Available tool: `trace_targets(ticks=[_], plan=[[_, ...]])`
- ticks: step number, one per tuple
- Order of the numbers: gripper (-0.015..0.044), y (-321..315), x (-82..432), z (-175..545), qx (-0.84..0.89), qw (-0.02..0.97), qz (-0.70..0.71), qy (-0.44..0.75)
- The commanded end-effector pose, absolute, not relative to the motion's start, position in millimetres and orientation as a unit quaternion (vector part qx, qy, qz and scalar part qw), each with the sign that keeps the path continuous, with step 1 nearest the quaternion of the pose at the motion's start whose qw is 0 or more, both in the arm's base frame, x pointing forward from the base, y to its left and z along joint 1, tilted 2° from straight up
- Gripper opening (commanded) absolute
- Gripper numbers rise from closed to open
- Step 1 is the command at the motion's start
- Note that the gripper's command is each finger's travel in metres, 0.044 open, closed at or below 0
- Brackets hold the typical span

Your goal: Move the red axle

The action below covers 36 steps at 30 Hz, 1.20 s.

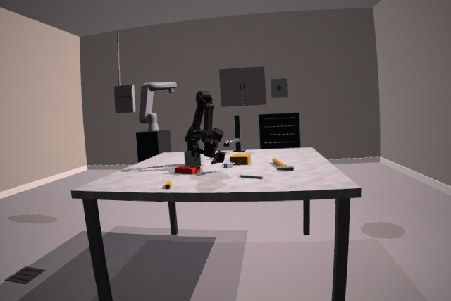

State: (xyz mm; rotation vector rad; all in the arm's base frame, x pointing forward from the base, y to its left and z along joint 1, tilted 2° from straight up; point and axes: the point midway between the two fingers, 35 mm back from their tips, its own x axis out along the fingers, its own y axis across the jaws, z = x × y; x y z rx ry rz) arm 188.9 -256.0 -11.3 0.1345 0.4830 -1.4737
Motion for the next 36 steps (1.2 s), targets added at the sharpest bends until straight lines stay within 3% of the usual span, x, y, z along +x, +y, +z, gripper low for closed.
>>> trace_targets(ticks=[1, 36], plan=[[0.0440, -256, 188, -2, 0.061, 0.713, -0.664, 0.218], [0.0440, -257, 188, 61, 0.061, 0.713, -0.664, 0.217]])
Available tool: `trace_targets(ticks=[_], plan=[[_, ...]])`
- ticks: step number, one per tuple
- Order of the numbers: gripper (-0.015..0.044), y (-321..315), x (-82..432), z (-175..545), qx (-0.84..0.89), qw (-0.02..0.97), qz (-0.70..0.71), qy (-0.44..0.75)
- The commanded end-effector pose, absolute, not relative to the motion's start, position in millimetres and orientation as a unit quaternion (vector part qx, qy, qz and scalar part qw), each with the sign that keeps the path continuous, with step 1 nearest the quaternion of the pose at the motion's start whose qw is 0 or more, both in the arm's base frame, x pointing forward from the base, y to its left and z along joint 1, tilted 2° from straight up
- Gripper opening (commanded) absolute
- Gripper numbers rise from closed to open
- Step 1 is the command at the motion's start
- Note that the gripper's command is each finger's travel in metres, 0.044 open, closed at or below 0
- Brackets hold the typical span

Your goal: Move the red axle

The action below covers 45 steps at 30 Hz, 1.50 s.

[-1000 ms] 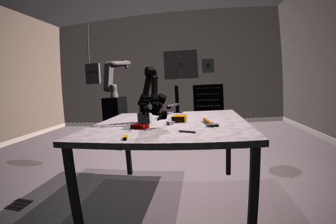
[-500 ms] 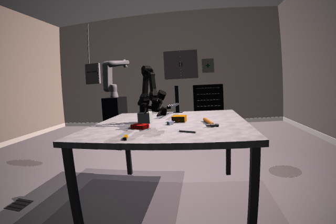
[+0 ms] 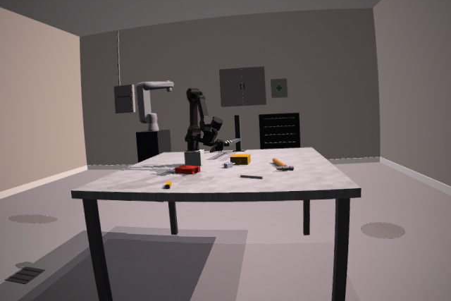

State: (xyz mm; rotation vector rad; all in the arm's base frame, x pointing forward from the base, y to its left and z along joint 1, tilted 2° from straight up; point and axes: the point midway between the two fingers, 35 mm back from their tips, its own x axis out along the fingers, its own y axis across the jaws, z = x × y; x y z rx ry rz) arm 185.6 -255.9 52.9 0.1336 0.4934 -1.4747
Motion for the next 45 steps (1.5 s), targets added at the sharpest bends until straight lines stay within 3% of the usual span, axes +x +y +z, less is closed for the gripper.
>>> trace_targets(ticks=[1, 27, 30, 38, 45], plan=[[0.0440, -257, 188, 62, 0.061, 0.713, -0.664, 0.217], [0.0440, -258, 188, 97, 0.061, 0.713, -0.664, 0.217], [0.0440, -253, 199, 91, 0.030, 0.729, -0.626, 0.274], [0.0440, -188, 255, 46, -0.193, 0.757, -0.232, 0.580], [0.0440, -100, 263, 31, -0.353, 0.655, 0.234, 0.626]])
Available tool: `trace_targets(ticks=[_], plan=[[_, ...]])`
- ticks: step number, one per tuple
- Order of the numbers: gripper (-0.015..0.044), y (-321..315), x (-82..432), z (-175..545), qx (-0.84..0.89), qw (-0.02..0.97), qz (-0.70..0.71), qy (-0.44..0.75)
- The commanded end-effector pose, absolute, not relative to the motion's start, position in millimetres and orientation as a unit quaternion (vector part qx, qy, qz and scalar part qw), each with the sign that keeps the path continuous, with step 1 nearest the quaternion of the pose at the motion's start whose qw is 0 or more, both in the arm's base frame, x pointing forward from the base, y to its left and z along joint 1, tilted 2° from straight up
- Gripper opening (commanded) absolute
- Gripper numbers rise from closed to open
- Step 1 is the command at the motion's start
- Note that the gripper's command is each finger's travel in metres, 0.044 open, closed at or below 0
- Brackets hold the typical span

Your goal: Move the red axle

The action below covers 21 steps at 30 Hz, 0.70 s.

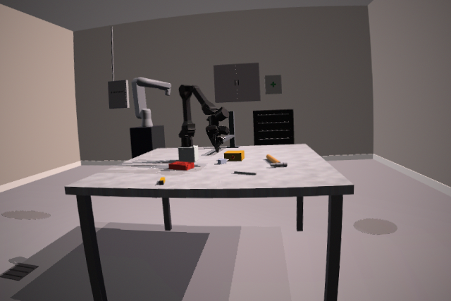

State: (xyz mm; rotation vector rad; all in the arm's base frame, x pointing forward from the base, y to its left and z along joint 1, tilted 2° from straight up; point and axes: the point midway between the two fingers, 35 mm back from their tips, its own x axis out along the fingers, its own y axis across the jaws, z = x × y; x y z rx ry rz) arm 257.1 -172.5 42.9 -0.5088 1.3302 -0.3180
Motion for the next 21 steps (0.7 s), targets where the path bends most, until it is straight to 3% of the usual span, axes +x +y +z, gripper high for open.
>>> trace_targets(ticks=[1, 5, 21], plan=[[0.0440, -89, 261, 32, -0.365, 0.638, 0.287, 0.614], [0.0440, -67, 257, 36, -0.384, 0.604, 0.388, 0.581], [0.0440, -67, 258, 22, -0.384, 0.604, 0.388, 0.581]])
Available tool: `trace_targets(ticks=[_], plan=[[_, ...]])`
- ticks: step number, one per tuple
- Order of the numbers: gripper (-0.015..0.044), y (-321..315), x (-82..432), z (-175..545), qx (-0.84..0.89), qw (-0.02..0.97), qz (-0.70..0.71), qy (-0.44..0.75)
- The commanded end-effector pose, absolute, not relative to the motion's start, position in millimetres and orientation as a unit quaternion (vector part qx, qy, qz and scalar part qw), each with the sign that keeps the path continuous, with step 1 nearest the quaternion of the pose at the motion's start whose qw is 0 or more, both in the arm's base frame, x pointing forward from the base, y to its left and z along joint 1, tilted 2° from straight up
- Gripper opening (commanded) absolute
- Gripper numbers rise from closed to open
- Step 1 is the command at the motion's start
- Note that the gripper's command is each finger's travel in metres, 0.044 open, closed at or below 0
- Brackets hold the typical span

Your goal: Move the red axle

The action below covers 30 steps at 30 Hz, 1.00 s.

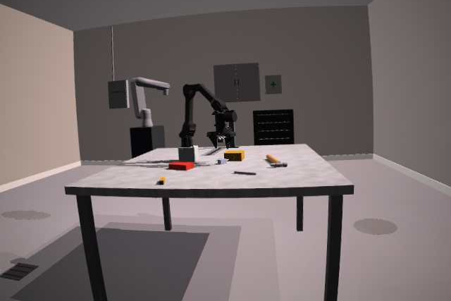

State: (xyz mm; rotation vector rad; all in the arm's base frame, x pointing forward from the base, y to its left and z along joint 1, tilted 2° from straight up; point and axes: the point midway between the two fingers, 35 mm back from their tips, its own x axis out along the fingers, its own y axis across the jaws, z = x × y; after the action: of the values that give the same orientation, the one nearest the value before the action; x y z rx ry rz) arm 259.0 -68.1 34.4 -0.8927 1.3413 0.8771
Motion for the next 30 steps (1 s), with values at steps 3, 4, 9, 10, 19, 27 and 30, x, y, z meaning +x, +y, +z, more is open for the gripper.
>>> trace_targets(ticks=[3, 4, 9, 10, 19, 27, 30], plan=[[0.0440, -66, 258, 1, -0.384, 0.604, 0.388, 0.581], [0.0440, -66, 258, 1, -0.384, 0.604, 0.388, 0.581], [0.0440, -66, 258, -6, -0.383, 0.604, 0.388, 0.581], [0.0440, -66, 258, -10, -0.383, 0.604, 0.388, 0.581], [0.0440, -66, 258, -17, -0.383, 0.604, 0.388, 0.581], [0.0440, -65, 259, -29, -0.383, 0.604, 0.388, 0.581], [0.0440, -65, 259, -34, -0.383, 0.604, 0.388, 0.581]])
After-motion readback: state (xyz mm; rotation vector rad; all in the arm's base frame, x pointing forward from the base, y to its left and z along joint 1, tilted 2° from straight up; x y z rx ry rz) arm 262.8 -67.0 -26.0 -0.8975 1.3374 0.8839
